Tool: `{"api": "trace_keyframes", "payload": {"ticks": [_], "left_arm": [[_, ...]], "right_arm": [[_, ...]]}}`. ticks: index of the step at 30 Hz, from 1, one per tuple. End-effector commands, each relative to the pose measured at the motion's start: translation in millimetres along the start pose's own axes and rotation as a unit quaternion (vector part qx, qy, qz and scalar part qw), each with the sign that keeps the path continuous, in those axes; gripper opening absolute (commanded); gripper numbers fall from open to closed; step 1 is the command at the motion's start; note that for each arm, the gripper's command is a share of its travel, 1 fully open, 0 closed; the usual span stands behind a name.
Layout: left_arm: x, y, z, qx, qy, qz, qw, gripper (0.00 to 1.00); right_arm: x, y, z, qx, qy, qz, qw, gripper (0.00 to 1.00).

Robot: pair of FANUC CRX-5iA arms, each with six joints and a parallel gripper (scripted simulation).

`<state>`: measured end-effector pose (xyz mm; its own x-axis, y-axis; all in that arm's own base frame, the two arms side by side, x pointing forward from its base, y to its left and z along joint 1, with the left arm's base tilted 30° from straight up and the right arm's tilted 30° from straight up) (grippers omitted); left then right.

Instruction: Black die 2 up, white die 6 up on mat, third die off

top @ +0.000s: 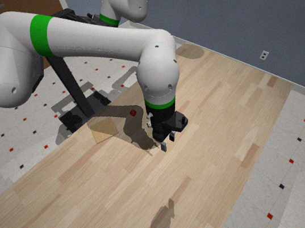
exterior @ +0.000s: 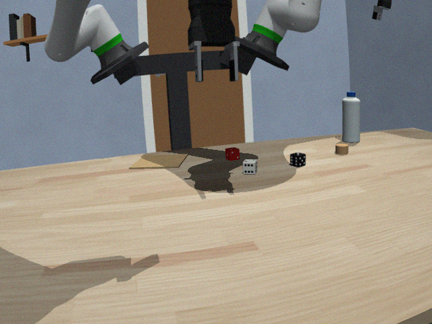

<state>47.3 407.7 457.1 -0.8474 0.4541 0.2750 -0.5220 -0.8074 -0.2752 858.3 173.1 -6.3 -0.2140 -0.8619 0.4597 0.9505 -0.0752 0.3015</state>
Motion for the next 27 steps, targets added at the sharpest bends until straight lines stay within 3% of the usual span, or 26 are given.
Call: {"api": "trace_keyframes", "payload": {"ticks": [1, 15, 27], "left_arm": [[5.6, 6.1, 11.2, -0.004, -0.004, 0.041, 0.999, 1.00], [15.4, 19.4, 34.1, -0.013, -0.013, 0.131, 0.991, 1.00], [17.9, 23.6, 41.3, -0.015, -0.015, 0.159, 0.987, 1.00]], "right_arm": [[-0.2, 0.8, 1.9, 0.001, 0.001, 0.000, 1.000, 1.00], [-0.2, 0.8, 1.9, 0.001, 0.001, 0.000, 1.000, 1.00], [-0.2, 0.8, 1.9, 0.001, 0.001, 0.000, 1.000, 1.00]]}}
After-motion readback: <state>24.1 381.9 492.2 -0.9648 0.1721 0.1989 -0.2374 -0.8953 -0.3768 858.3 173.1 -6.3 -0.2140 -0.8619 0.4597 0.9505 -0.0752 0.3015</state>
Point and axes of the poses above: on each arm, the point where the finger pads meet when closed, its own z axis back along the fingers, its own x axis across the jaws, y = z × x, the point moved 2 cm from there along z, back along the fingers, and after that the axes turned 12 degrees about -z, right-handed, at the moved point
